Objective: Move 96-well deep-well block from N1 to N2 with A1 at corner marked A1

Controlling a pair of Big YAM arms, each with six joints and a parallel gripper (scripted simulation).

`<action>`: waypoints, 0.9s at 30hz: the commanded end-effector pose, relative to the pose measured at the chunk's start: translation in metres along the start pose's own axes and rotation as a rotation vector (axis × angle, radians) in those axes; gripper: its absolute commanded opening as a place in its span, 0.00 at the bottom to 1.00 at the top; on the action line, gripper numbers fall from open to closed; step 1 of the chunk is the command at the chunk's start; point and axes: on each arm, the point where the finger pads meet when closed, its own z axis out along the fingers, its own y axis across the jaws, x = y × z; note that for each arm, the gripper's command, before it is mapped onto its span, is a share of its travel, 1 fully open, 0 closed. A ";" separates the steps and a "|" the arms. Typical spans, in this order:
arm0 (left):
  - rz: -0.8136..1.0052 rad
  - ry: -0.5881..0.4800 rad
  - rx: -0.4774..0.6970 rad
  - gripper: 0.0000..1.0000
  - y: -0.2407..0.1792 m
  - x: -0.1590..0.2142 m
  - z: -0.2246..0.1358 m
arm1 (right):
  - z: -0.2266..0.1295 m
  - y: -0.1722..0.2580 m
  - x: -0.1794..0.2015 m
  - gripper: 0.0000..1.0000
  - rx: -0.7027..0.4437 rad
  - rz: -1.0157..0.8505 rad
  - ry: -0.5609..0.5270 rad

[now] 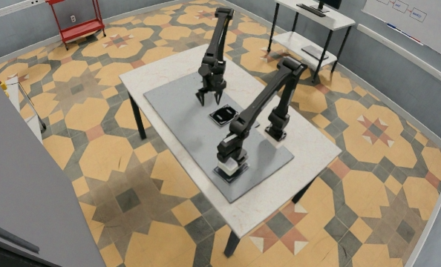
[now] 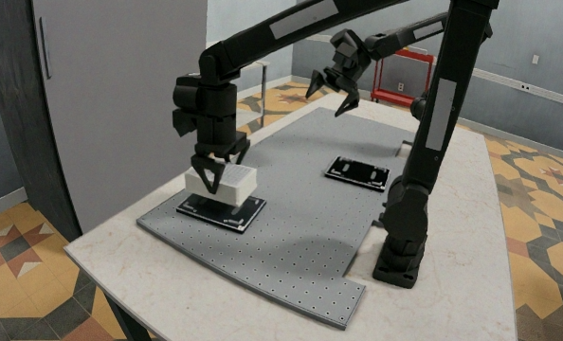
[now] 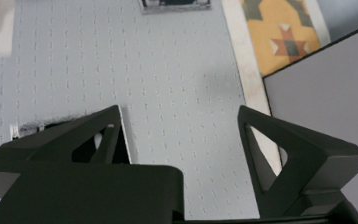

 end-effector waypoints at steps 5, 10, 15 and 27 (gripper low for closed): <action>-0.002 -0.035 0.000 0.81 0.000 -0.014 -0.013 | -0.060 -0.019 0.004 1.00 -0.180 -0.256 0.074; -0.002 -0.035 0.000 0.81 0.000 -0.014 -0.013 | -0.107 -0.003 0.018 1.00 -0.340 -0.241 0.053; -0.002 -0.035 0.000 0.81 0.000 -0.014 -0.013 | -0.164 0.012 0.010 1.00 -0.444 -0.209 -0.032; -0.002 -0.035 0.000 0.81 0.000 -0.014 -0.013 | -0.216 0.017 -0.011 1.00 -0.478 -0.131 -0.137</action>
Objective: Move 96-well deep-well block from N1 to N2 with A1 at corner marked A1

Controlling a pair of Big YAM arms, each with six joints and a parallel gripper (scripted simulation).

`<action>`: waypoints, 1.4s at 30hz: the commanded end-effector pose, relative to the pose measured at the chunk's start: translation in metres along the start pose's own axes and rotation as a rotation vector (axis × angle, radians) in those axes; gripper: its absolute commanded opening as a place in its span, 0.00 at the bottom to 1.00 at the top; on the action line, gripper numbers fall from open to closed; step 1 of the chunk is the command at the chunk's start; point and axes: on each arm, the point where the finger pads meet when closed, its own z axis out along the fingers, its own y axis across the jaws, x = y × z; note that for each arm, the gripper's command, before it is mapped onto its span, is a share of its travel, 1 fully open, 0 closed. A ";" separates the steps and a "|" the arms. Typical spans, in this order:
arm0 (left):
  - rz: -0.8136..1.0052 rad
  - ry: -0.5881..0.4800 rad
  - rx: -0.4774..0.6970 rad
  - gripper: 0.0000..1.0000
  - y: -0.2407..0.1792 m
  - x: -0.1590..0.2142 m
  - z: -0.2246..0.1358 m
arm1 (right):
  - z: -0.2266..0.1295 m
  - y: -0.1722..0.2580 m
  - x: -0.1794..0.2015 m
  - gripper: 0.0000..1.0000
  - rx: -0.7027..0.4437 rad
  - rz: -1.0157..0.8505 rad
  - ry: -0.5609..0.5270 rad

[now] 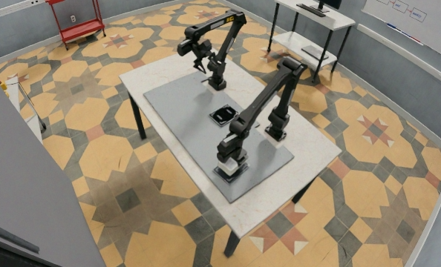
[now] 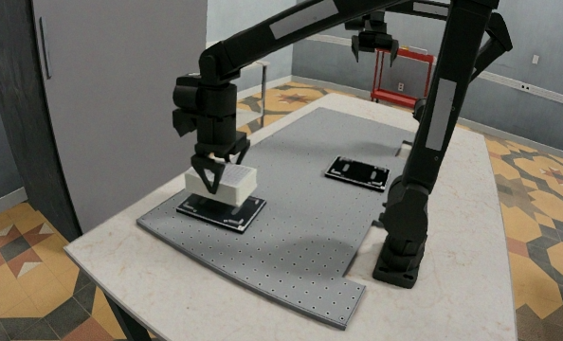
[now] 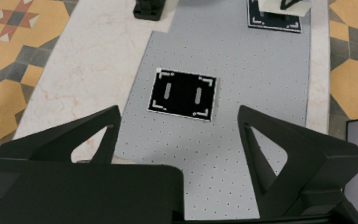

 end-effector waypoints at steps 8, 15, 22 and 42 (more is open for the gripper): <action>-0.002 -0.035 0.000 0.81 0.000 -0.014 -0.013 | -0.019 -0.009 -0.016 1.00 0.031 -0.079 -0.007; -0.002 -0.035 0.000 0.81 0.000 -0.014 -0.013 | -0.011 -0.004 -0.010 1.00 0.007 -0.067 -0.007; -0.057 -0.028 0.002 0.81 -0.023 0.012 -0.010 | -0.011 -0.004 -0.010 1.00 0.007 -0.067 -0.007; -0.040 -0.023 0.018 0.81 -0.228 0.171 -0.013 | -0.011 -0.004 -0.010 1.00 0.007 -0.067 -0.007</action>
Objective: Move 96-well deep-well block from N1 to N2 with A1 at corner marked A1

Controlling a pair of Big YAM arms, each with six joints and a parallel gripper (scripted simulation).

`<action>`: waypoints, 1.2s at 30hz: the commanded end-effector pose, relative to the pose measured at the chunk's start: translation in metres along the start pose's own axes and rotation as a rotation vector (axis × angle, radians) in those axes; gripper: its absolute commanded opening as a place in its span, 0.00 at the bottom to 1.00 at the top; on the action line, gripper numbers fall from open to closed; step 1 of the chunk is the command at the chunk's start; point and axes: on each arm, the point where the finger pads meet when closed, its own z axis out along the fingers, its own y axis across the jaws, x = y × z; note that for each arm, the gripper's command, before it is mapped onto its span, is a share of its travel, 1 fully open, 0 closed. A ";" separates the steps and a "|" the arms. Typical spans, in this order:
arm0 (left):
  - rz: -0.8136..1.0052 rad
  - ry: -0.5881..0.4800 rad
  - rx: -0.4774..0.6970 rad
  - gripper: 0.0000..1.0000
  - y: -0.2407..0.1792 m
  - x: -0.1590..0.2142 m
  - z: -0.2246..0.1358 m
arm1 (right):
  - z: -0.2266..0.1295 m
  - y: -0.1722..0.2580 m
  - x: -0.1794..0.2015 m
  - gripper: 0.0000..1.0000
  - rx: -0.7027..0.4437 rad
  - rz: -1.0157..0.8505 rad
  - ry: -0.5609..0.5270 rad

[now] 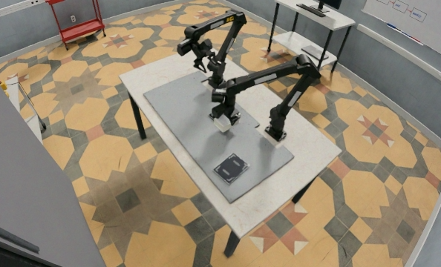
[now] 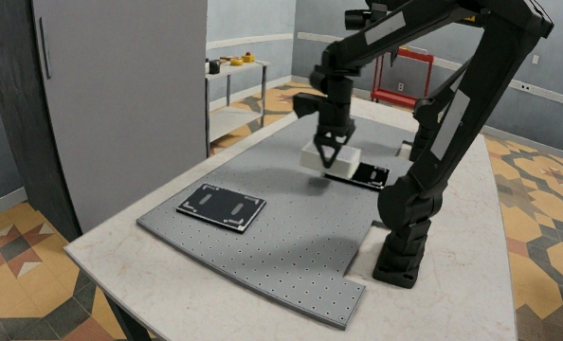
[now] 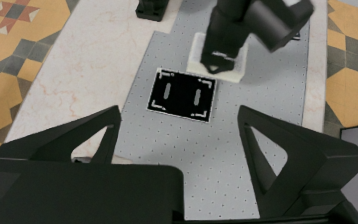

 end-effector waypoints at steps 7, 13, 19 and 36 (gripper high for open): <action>-0.084 -0.035 0.010 0.81 -0.077 0.030 -0.012 | -0.009 -0.007 -0.009 1.00 0.014 -0.023 -0.002; -0.042 -0.033 0.012 0.81 -0.103 0.050 -0.011 | -0.009 -0.007 -0.009 1.00 0.014 -0.023 -0.002; -0.026 -0.037 0.021 0.81 -0.105 0.048 -0.012 | -0.009 -0.007 -0.009 1.00 0.014 -0.023 -0.002; -0.026 -0.032 0.013 0.81 -0.097 0.052 0.012 | -0.009 -0.007 -0.009 1.00 0.014 -0.023 -0.002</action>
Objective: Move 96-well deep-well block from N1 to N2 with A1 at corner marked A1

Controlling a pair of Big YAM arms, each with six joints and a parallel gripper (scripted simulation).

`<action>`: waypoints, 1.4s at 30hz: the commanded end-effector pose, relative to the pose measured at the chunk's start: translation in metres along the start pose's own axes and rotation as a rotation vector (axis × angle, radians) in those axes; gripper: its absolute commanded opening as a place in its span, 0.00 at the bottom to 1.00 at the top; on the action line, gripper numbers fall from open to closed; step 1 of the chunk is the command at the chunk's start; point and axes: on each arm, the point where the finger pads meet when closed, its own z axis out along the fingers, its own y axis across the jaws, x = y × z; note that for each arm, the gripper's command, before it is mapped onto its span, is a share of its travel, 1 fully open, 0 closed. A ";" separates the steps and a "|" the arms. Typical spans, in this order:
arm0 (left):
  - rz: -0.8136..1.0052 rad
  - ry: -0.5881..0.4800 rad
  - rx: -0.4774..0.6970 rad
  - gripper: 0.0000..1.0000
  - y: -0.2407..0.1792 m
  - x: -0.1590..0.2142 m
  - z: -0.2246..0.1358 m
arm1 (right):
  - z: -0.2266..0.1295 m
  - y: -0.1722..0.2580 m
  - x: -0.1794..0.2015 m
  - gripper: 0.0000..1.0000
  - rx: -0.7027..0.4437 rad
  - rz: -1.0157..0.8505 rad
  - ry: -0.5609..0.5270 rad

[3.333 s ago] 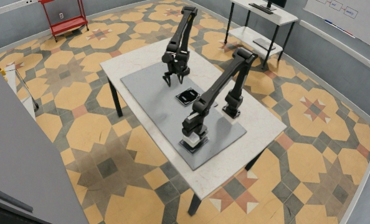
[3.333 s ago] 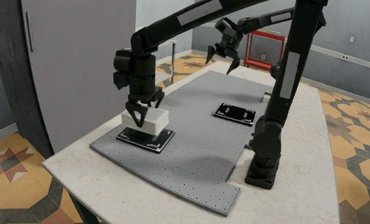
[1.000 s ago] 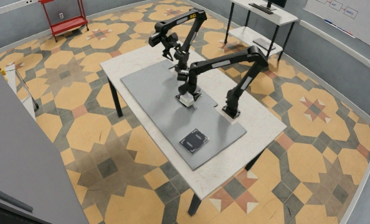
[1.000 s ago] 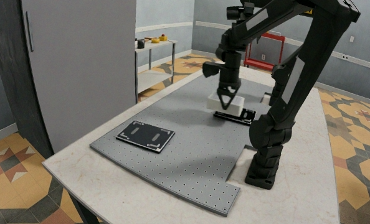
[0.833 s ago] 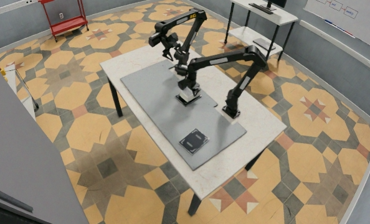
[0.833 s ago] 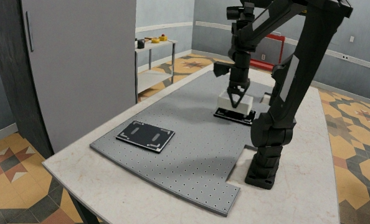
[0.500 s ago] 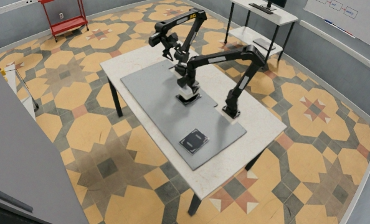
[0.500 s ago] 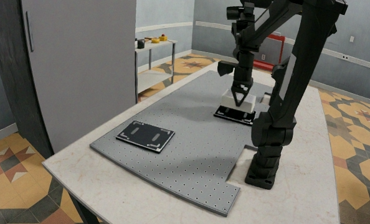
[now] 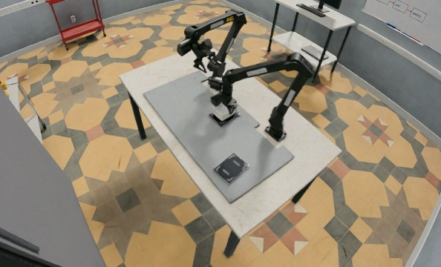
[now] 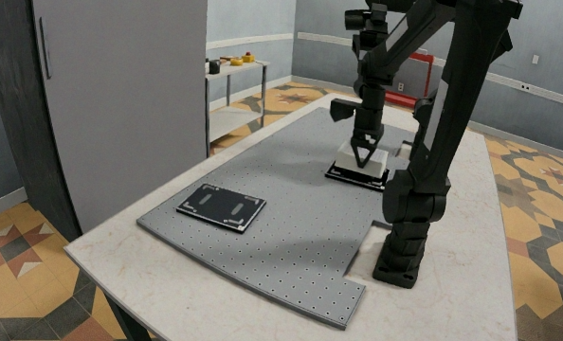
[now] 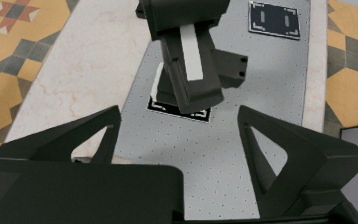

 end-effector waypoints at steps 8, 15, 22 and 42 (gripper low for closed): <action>-0.040 -0.017 0.038 0.81 -0.006 -0.009 -0.004 | -0.009 -0.007 -0.009 1.00 0.014 -0.023 -0.002; -0.037 -0.005 0.019 0.81 -0.003 -0.007 0.010 | -0.009 -0.007 -0.009 1.00 0.014 -0.023 -0.002; -0.035 -0.010 0.030 0.81 -0.009 -0.010 0.018 | -0.009 -0.007 -0.009 1.00 0.014 -0.023 -0.002; -0.028 -0.019 0.036 0.93 -0.014 -0.007 0.009 | -0.009 -0.007 -0.009 1.00 0.014 -0.023 -0.002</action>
